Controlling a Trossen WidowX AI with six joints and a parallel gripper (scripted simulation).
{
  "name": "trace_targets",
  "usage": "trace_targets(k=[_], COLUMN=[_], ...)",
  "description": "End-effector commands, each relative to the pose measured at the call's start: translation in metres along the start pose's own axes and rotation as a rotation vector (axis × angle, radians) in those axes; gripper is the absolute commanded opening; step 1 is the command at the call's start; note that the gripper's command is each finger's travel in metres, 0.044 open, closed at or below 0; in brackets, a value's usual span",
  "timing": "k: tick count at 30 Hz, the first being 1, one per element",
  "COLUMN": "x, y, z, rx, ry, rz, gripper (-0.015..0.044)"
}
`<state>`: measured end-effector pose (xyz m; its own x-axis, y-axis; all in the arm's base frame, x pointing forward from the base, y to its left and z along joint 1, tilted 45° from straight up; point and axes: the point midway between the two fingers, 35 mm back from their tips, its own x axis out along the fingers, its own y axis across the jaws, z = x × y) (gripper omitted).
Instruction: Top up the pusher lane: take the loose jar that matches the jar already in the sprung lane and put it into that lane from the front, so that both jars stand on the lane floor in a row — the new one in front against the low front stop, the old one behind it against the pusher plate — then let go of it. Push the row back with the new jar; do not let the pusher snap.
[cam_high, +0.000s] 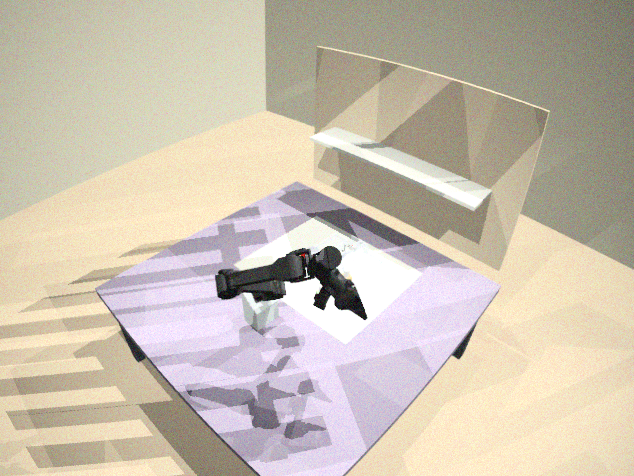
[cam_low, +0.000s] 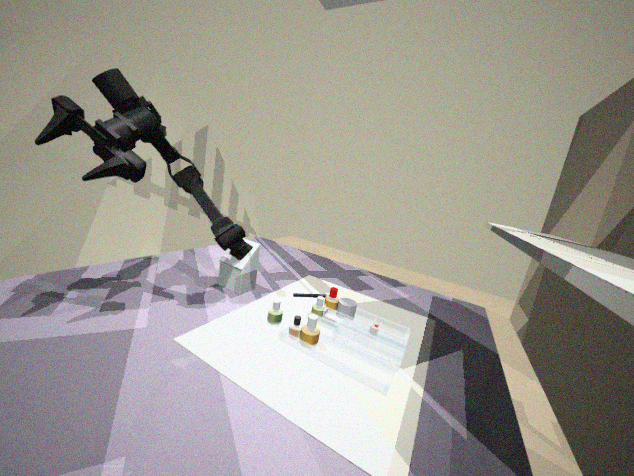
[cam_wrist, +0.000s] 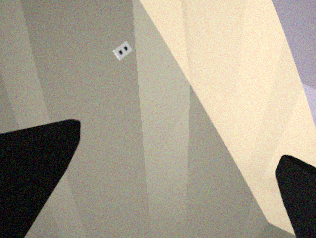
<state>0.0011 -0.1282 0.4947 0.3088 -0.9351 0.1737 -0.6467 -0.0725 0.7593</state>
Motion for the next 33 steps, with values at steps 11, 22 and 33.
trace_targets(k=[11, 22, 33], x=[0.046, -0.001, -0.095], y=[-0.192, -0.372, -0.486], z=[-0.071, -0.06, 0.036], rx=[-0.978, -2.002, -3.105], ry=[0.213, 0.65, 1.456], rz=[-0.406, -0.704, -0.828], gripper=[0.044, 0.044, 0.044])
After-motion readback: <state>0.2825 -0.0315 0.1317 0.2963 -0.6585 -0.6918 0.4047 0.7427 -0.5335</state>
